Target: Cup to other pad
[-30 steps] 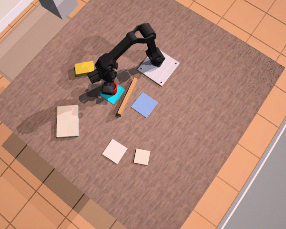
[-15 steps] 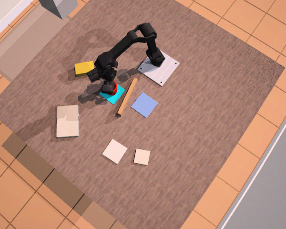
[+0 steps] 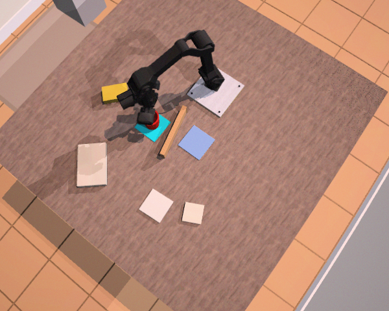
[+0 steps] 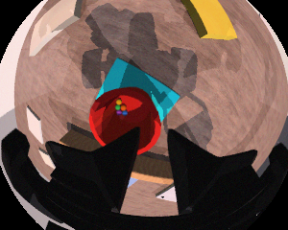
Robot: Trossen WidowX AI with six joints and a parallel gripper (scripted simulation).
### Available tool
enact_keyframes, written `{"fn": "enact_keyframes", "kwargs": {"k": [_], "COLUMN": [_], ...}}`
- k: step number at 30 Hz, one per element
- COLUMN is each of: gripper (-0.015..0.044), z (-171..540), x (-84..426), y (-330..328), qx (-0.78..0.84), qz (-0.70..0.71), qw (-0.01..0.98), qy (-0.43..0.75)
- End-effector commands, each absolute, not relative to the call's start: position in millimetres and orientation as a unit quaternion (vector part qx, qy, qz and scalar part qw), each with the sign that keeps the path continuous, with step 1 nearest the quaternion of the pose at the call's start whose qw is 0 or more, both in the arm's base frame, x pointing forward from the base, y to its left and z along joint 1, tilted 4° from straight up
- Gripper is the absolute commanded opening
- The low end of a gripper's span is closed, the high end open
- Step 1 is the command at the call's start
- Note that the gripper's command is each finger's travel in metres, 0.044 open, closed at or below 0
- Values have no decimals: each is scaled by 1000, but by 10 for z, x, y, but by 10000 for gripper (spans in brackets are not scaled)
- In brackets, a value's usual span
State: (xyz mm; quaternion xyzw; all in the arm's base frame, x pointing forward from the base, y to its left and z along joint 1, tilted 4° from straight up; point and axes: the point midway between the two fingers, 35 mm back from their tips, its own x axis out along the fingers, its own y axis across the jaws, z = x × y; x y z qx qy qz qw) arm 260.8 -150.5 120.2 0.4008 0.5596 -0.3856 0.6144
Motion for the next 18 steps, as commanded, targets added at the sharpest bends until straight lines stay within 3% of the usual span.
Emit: {"fn": "enact_keyframes", "kwargs": {"k": [1,10,18], "gripper": [128,128,338], "z": [1298,1376,1329], "x": [2613,2559,2560], "y": [-1506,-1498,-1500], "qx": [400,400,400], "qz": [-382,-381,-385], "qw": [620,620,615], "qy": [556,556,559]}}
